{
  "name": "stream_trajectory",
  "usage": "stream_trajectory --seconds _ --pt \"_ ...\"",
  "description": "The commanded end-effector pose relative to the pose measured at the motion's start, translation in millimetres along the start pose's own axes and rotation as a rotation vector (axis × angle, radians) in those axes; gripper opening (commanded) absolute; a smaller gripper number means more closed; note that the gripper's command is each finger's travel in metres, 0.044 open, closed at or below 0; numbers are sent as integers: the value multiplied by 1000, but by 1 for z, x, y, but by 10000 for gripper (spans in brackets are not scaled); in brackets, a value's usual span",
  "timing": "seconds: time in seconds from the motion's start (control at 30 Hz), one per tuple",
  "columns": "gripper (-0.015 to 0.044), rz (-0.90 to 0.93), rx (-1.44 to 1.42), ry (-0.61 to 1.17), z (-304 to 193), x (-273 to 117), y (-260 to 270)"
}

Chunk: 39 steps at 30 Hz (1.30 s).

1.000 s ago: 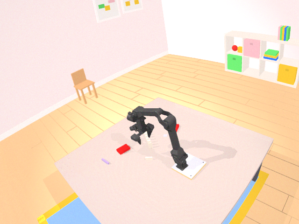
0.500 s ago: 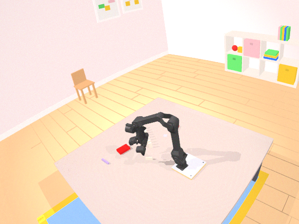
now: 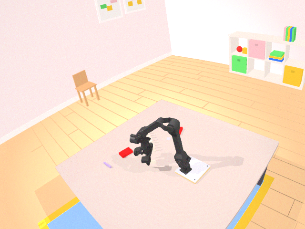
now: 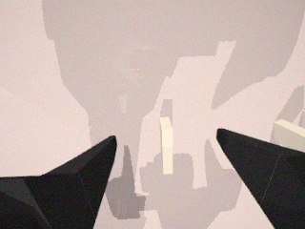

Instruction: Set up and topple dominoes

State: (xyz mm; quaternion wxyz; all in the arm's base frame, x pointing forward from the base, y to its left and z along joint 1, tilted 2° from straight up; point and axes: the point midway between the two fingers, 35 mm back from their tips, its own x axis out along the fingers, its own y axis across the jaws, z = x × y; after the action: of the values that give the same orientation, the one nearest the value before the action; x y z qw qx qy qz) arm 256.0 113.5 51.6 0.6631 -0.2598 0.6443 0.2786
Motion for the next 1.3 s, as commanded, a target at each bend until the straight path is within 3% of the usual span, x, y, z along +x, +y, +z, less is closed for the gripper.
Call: stream_trajectory --seconds 0.0,0.5,1.03,1.27 --pt "440 -5 -2 -15 1 6 0" --pt "440 -5 -2 -15 1 20 0" --pt "26 -5 -2 -15 1 20 0" --pt "26 -5 -2 -15 1 20 0"
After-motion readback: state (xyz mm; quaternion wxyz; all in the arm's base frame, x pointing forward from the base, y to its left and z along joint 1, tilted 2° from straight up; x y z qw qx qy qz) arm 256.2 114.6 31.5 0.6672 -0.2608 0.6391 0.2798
